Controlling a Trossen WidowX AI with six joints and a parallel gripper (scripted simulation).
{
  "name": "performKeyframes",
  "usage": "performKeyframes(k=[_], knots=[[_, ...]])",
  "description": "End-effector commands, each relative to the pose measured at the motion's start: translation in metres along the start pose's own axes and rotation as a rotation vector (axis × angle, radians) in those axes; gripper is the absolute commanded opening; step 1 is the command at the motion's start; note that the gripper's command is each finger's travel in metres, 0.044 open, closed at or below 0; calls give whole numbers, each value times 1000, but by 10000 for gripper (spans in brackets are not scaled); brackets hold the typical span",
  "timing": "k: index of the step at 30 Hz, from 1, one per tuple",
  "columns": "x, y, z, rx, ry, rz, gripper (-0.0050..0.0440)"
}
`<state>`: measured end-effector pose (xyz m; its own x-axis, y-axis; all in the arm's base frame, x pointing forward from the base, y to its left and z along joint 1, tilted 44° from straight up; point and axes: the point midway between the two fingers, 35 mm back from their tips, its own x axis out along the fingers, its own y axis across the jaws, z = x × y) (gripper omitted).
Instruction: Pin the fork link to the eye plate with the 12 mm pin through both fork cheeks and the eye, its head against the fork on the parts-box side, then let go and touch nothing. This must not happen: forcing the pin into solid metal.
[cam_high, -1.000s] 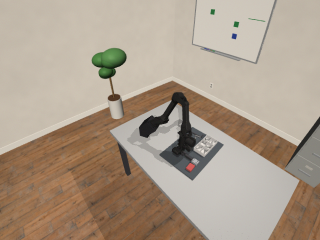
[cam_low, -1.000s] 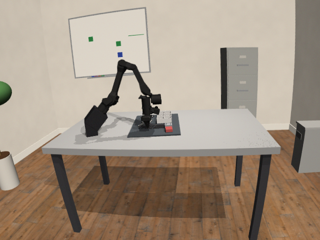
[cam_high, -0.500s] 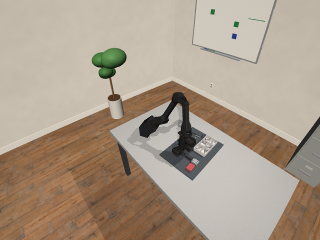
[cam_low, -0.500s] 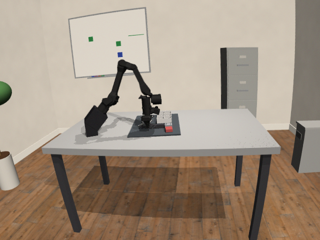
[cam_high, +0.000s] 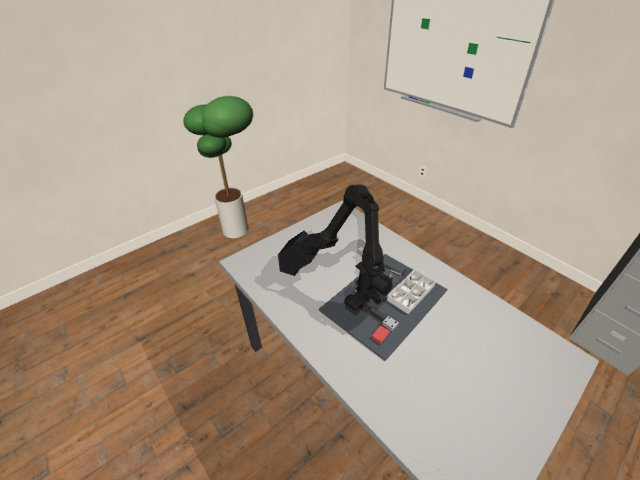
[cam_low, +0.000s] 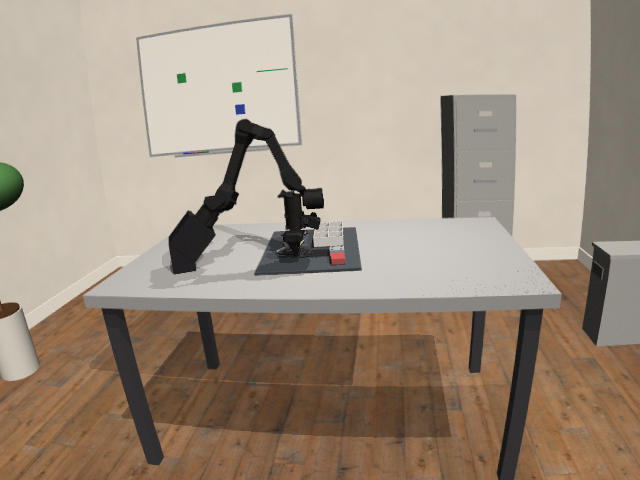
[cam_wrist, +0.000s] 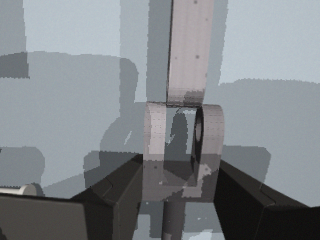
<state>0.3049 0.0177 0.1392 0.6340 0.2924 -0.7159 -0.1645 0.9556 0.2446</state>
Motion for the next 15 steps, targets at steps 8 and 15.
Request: performKeyframes(k=[8, 15], knots=[[3, 0, 1, -1, 0, 1, 123], [3, 0, 1, -1, 0, 1, 123]])
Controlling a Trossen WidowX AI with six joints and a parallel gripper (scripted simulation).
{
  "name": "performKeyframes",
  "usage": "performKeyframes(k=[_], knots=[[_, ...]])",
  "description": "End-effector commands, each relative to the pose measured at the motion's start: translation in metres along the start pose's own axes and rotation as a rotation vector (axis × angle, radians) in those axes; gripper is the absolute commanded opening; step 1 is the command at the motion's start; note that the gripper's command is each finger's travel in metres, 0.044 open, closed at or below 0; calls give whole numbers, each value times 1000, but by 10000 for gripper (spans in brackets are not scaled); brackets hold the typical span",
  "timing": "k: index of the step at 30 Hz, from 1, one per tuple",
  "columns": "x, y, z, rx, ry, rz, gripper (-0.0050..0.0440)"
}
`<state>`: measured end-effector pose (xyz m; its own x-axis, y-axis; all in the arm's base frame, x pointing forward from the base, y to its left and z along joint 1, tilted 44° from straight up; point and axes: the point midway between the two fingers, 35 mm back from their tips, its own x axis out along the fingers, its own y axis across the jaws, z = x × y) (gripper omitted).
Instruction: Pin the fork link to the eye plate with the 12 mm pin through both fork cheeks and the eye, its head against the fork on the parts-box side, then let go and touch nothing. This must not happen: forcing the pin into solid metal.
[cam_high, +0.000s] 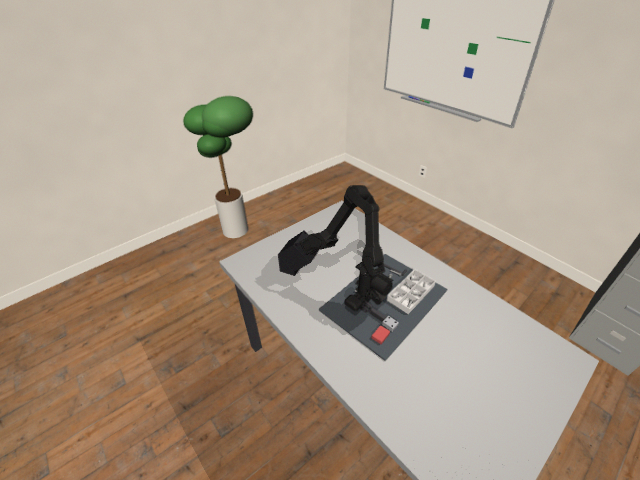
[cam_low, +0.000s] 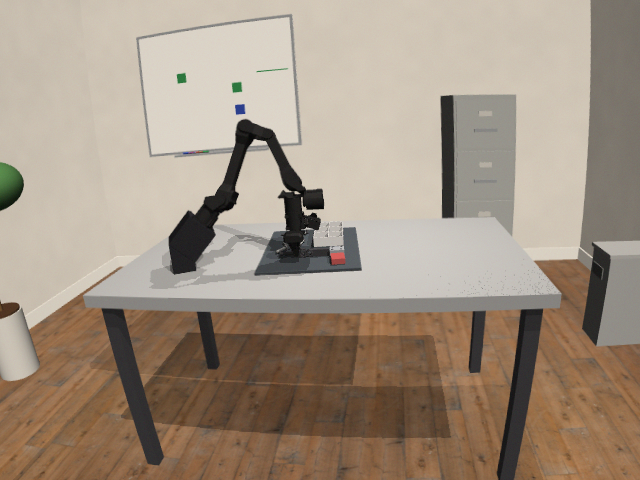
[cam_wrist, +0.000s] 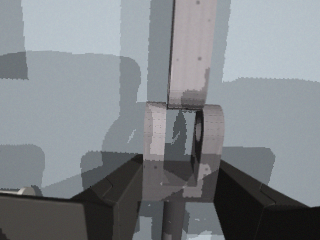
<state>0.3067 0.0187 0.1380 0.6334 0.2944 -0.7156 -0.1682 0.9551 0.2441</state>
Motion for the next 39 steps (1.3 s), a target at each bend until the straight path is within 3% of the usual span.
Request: performKeyframes(k=[1, 39], knots=[[0, 0, 0, 2, 0, -2, 123], [1, 3, 0, 2, 0, -2, 123]])
